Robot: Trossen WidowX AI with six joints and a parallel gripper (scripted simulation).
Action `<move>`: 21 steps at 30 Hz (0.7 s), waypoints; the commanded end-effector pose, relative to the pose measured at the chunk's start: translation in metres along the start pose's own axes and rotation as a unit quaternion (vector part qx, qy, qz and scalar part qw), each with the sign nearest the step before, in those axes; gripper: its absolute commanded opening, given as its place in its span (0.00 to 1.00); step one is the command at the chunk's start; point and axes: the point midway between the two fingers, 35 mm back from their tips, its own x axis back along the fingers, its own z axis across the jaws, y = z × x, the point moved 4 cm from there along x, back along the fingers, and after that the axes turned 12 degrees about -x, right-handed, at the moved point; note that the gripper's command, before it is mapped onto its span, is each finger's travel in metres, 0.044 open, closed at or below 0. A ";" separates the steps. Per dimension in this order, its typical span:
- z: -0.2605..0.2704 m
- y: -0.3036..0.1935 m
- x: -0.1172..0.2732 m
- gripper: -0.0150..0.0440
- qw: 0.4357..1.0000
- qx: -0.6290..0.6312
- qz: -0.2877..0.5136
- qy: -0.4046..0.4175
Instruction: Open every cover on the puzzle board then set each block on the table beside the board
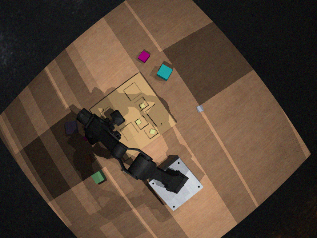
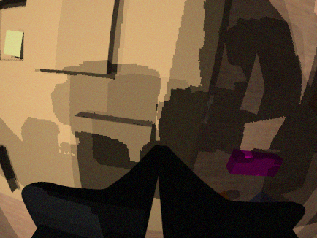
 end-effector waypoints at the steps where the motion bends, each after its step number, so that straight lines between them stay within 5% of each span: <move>1: 0.001 0.000 -0.004 0.25 1.000 0.002 0.001 0.001; 21: 0.016 0.002 -0.011 0.25 1.000 0.002 0.001 0.002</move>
